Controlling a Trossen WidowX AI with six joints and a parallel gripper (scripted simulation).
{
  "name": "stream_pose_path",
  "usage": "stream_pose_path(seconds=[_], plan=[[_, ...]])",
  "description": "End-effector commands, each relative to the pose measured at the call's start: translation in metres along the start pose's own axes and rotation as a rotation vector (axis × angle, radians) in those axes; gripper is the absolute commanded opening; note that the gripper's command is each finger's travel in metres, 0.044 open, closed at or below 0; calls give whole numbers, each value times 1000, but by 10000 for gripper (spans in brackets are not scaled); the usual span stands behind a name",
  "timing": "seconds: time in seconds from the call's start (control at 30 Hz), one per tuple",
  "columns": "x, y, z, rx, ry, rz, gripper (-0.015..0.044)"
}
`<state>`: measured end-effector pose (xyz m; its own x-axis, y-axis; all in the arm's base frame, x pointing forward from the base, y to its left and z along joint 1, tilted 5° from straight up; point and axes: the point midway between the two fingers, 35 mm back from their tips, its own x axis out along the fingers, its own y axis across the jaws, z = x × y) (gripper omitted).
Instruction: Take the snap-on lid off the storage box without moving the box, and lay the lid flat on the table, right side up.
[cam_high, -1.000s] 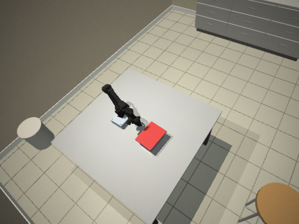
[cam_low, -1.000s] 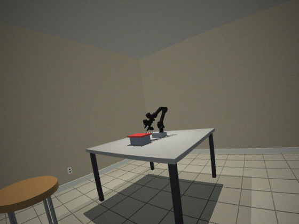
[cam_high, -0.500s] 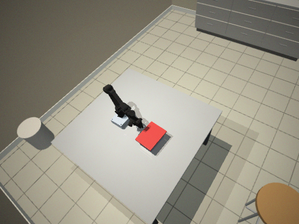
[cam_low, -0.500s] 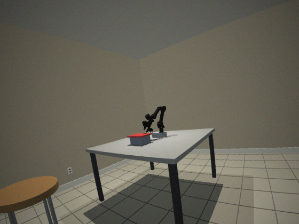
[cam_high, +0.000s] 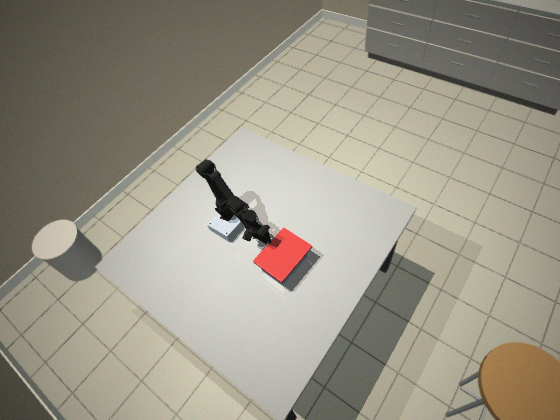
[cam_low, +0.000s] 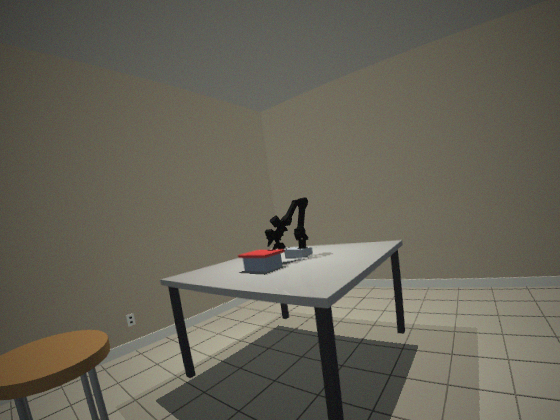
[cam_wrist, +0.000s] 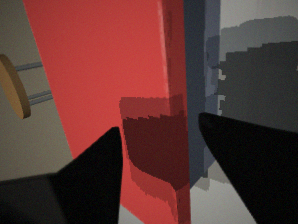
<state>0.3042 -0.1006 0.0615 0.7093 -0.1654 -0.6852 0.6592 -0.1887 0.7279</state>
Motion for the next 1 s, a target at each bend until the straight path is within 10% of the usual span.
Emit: stream_pose_path(seconds=[0.0,0.97], plan=[[7,-1,0,5,-3,-1,235],[23,-3,0,5,-3,0,95]])
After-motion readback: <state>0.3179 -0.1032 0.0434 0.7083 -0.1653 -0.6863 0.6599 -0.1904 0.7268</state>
